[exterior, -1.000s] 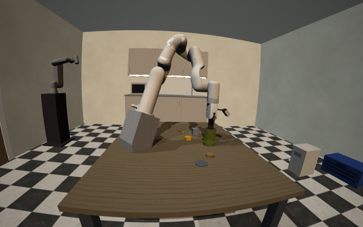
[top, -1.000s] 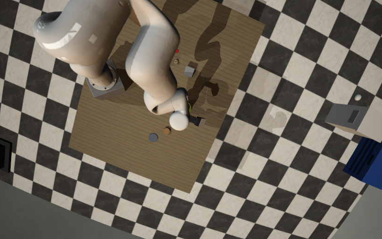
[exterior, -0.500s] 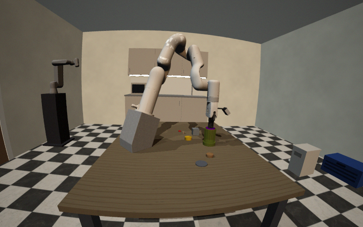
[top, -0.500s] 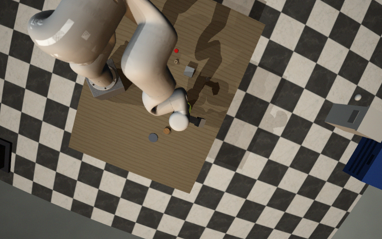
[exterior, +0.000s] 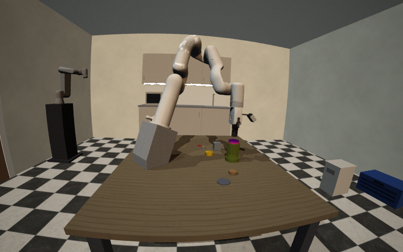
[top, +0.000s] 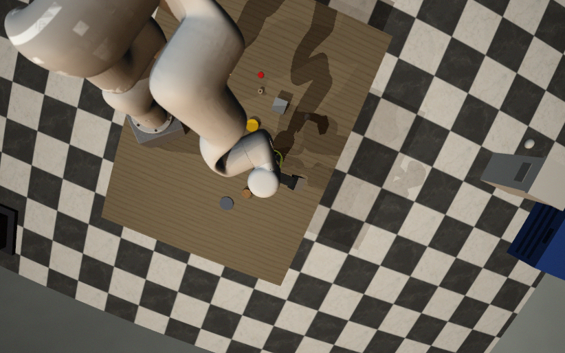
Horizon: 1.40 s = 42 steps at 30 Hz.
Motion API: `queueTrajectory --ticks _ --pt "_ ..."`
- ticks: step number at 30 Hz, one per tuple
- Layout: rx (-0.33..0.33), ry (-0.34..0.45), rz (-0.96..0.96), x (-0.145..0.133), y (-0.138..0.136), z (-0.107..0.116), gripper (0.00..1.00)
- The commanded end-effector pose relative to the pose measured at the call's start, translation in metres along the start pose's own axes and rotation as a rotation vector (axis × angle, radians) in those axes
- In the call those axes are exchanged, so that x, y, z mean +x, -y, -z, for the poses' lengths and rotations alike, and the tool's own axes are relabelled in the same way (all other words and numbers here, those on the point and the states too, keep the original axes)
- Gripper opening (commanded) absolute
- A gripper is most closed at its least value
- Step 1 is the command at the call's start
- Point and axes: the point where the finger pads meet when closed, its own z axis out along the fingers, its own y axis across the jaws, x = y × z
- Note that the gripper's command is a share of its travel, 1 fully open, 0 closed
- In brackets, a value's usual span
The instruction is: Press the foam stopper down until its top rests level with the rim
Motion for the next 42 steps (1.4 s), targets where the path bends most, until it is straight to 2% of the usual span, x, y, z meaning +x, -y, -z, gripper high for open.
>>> queueTrajectory --ticks 1,23,33,42 --pt "0.0 -0.001 0.0 0.001 0.0 0.009 0.0" --pt "0.0 -0.001 0.0 0.001 0.0 0.01 0.0" --pt "0.0 -0.001 0.0 0.001 0.0 0.004 0.0" --pt "0.0 -0.001 0.0 0.001 0.0 -0.014 0.0"
